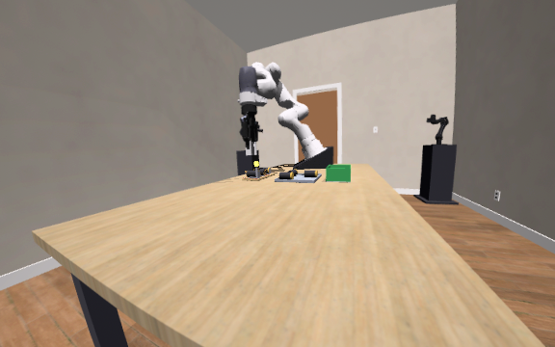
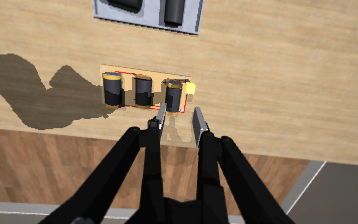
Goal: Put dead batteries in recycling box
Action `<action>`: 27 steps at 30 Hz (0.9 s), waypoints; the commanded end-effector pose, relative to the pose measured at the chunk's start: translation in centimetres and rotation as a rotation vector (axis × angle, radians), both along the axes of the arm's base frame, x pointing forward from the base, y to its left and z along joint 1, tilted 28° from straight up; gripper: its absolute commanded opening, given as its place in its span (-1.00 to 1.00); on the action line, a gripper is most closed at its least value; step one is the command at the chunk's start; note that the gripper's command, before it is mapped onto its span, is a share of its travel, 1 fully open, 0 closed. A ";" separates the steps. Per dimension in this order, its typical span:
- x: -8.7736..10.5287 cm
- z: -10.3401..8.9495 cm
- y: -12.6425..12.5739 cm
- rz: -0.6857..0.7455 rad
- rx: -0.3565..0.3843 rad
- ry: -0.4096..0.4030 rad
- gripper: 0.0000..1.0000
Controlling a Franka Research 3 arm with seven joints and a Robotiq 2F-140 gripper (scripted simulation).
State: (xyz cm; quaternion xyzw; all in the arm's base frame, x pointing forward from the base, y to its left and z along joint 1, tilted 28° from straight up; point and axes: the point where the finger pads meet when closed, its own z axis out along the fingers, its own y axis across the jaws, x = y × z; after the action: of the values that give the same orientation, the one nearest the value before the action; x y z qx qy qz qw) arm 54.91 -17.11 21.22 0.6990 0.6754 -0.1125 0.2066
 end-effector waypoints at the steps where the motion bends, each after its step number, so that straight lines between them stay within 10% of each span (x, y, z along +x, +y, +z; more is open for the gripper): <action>1: -0.9 0.7 0.0 -0.026 -0.013 0.019 -0.41; 13: -1.7 -0.6 2.4 -0.026 -0.013 0.019 -0.41; 27: -6.6 -9.3 18.2 -0.026 -0.013 0.019 -0.41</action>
State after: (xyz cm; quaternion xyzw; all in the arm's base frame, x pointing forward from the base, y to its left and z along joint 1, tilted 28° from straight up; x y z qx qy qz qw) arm 49.02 -1.58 13.38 0.6570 0.7137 -0.1439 0.1954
